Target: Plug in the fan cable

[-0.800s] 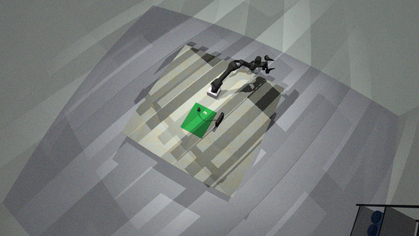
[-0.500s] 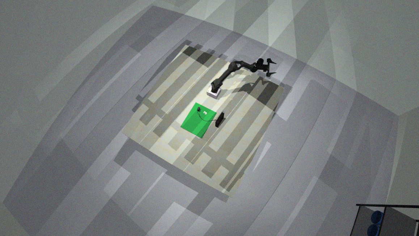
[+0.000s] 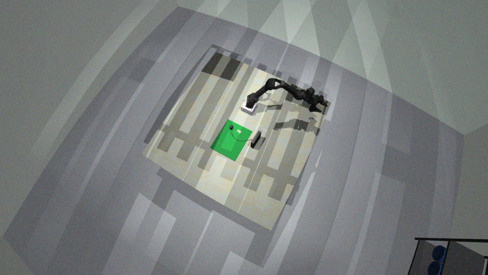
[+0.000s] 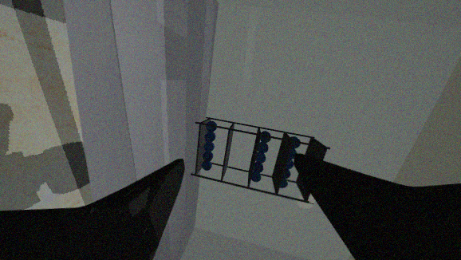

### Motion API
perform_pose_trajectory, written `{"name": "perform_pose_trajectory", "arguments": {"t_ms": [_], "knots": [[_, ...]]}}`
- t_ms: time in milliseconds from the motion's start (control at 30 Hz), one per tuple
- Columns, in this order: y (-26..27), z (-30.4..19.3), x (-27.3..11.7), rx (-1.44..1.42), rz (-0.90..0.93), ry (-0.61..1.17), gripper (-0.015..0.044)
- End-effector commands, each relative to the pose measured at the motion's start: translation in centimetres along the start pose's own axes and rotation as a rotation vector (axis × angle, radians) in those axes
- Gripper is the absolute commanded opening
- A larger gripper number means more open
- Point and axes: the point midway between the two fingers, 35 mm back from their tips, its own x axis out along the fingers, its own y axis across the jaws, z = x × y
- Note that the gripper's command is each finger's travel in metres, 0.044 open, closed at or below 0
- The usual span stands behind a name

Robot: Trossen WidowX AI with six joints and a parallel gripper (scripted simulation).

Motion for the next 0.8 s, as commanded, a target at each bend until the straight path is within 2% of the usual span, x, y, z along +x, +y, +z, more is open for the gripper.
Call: {"name": "perform_pose_trajectory", "arguments": {"t_ms": [0,167,367,567,767], "knots": [[2.0,-7.1,0.6,0.259,0.089,0.112,0.0440],[4.0,-15.6,-0.1,0.584,0.145,0.274,0.0440],[6.7,-25.1,-2.8,0.985,0.154,0.496,0.0440],[9.6,-33.4,-7.3,1.390,0.092,0.741,0.0440],[12.5,-40.1,-13.3,1.793,-0.056,1.001,0.0440]]}}
